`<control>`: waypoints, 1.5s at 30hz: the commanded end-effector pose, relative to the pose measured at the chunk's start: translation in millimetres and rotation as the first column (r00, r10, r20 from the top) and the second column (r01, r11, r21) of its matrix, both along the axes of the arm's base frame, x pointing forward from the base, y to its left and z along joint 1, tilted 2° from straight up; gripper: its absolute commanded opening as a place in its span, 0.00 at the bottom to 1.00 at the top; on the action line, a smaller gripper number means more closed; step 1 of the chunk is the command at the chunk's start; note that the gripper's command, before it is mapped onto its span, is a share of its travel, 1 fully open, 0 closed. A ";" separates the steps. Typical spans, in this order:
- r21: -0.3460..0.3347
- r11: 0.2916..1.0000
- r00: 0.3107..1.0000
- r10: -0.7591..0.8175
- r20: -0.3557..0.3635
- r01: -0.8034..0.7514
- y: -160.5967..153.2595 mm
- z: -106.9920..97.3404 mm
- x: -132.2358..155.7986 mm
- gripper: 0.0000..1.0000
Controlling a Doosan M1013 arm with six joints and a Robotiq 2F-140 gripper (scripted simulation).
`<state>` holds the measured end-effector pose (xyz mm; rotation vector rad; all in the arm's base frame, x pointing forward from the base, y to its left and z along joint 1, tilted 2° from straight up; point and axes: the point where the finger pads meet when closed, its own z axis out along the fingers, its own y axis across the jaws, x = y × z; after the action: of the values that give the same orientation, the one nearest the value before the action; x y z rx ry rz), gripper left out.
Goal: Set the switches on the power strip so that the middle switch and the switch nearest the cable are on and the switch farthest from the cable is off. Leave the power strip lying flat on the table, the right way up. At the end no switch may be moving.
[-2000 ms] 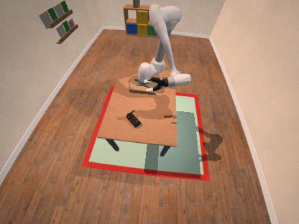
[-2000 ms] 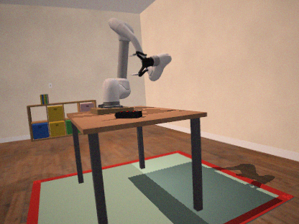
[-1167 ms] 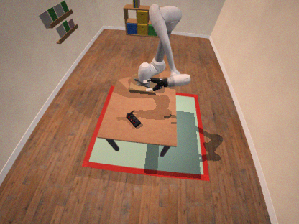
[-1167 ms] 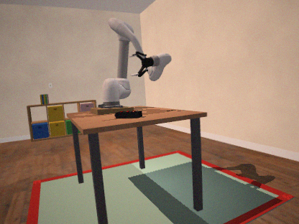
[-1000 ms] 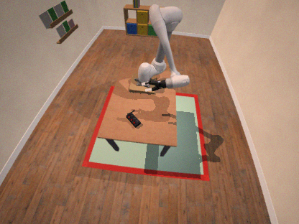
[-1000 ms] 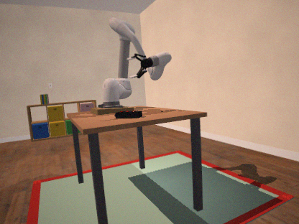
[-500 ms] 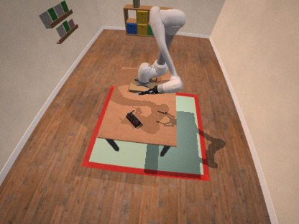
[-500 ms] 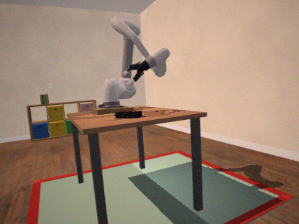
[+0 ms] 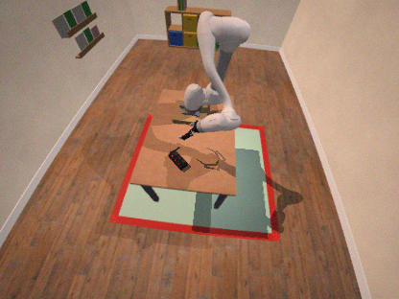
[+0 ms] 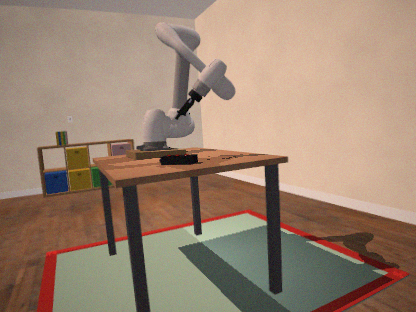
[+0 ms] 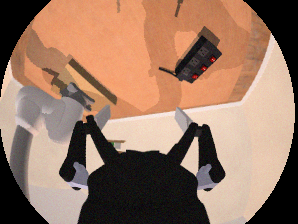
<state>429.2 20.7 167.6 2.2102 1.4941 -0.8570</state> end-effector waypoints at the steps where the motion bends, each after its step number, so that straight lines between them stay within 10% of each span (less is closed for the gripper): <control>1: 0.190 0.981 0.993 0.062 -0.096 -0.043 -2.9 -24.1 14.9 1.00; 13: 0.481 0.865 0.972 0.214 -0.101 -0.140 -11.2 -53.0 50.6 1.00; 22: 0.682 0.670 0.932 0.358 0.051 -0.295 -33.6 -71.7 102.9 1.00; 36: 0.725 0.483 0.850 0.448 0.278 -0.492 -76.8 -78.6 161.3 1.00; 45: 0.721 0.467 0.838 0.454 0.301 -0.512 -82.3 -78.7 167.0 1.00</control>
<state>591.9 -58.8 90.4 2.0062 2.6444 0.1243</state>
